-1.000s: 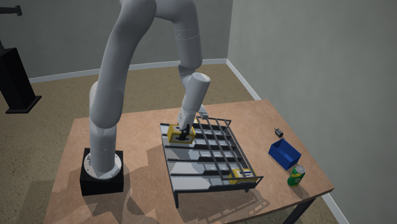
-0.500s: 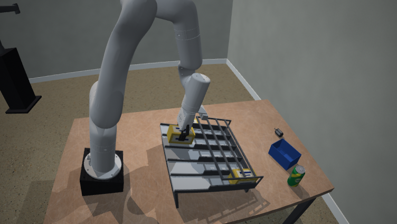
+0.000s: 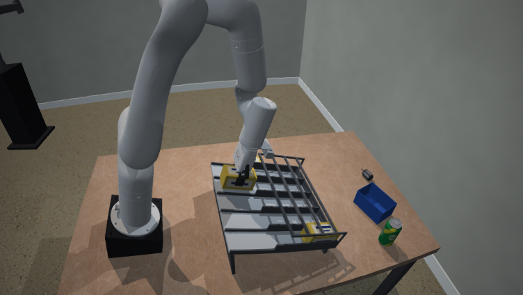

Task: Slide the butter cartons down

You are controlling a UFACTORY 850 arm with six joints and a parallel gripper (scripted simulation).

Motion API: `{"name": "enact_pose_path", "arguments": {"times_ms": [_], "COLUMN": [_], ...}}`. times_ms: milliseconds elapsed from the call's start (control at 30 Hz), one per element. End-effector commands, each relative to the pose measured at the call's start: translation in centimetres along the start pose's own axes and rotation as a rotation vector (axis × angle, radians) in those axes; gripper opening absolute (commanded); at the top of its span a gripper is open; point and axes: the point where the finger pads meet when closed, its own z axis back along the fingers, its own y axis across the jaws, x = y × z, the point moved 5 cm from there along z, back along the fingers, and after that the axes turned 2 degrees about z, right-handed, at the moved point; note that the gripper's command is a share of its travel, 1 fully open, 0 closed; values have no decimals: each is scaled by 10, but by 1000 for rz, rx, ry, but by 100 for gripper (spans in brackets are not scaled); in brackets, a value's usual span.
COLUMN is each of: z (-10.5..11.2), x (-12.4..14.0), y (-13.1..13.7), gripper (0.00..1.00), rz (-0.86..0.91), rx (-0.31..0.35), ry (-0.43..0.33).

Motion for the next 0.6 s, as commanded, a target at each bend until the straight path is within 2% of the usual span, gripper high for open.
{"name": "enact_pose_path", "arguments": {"times_ms": [0,567], "z": [1,-2], "x": [0,-1], "y": [0,0], "gripper": [0,0], "rz": [0,0], "rx": [0,0], "ry": [1,1]}}
